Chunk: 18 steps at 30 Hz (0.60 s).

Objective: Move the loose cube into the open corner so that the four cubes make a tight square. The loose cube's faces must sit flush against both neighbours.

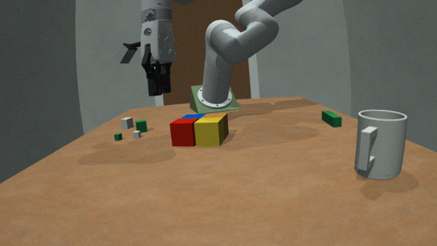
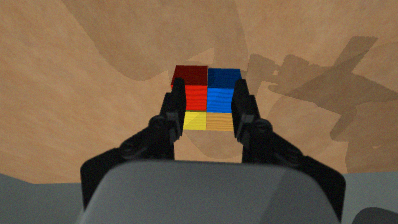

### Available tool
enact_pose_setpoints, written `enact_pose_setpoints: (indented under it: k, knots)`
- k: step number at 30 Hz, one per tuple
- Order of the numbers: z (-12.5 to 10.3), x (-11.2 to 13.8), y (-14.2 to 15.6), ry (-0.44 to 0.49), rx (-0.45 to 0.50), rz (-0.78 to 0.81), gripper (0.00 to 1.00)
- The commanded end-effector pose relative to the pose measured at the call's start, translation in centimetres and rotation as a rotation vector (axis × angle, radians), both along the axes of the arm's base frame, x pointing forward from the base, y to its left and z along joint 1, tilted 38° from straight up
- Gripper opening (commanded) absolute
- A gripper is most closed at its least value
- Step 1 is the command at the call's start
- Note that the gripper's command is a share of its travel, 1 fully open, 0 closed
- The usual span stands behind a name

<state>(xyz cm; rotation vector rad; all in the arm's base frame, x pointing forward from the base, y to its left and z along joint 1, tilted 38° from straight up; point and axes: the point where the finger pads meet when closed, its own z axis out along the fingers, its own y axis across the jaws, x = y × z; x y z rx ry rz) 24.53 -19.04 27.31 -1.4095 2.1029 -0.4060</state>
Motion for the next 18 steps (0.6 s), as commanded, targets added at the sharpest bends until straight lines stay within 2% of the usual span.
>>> enact_pose_setpoints:
  k: [1, 18]
  knots:
    - [0.13, 0.00, -0.07, -0.002, -0.002, -0.002, 0.47]
    - [-0.61, 0.57, -0.01, -0.001, -0.002, -0.002, 0.47]
